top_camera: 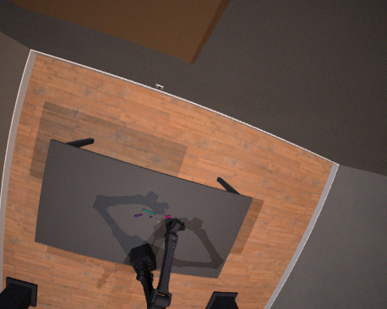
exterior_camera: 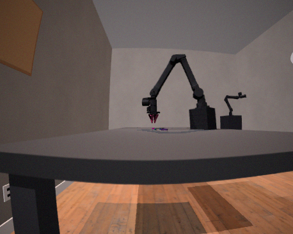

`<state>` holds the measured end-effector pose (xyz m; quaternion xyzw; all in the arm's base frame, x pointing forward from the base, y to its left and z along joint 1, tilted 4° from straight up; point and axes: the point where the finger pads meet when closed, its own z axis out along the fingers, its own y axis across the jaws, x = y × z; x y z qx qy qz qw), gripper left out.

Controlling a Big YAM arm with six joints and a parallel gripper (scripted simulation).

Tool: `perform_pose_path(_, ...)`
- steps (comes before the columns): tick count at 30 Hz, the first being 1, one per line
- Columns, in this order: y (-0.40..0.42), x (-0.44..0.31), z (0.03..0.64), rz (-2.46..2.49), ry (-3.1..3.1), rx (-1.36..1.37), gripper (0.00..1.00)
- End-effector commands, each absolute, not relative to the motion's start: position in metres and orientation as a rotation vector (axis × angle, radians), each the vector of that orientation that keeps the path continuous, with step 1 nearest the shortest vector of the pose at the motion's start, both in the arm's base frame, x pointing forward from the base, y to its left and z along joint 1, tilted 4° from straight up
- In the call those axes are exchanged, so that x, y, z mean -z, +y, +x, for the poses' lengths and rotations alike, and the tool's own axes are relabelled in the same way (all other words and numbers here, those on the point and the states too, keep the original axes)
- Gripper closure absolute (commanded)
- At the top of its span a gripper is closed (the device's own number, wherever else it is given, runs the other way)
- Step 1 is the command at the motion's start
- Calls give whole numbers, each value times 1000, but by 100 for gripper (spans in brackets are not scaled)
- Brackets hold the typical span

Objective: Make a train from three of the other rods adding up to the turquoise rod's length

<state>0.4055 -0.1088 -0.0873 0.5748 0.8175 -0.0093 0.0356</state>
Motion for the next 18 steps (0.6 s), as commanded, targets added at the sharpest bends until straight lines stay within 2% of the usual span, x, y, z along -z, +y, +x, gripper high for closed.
perform_pose_path(1,-106,54,423,1742,2479,6,76)
perform_pose_path(8,-109,26,428,1740,2463,-2,76)
perform_pose_path(14,-102,50,403,1776,2520,40,76)
perform_pose_path(15,-102,50,403,1775,2518,38,0)
perform_pose_path(18,-102,50,403,1775,2518,38,0)
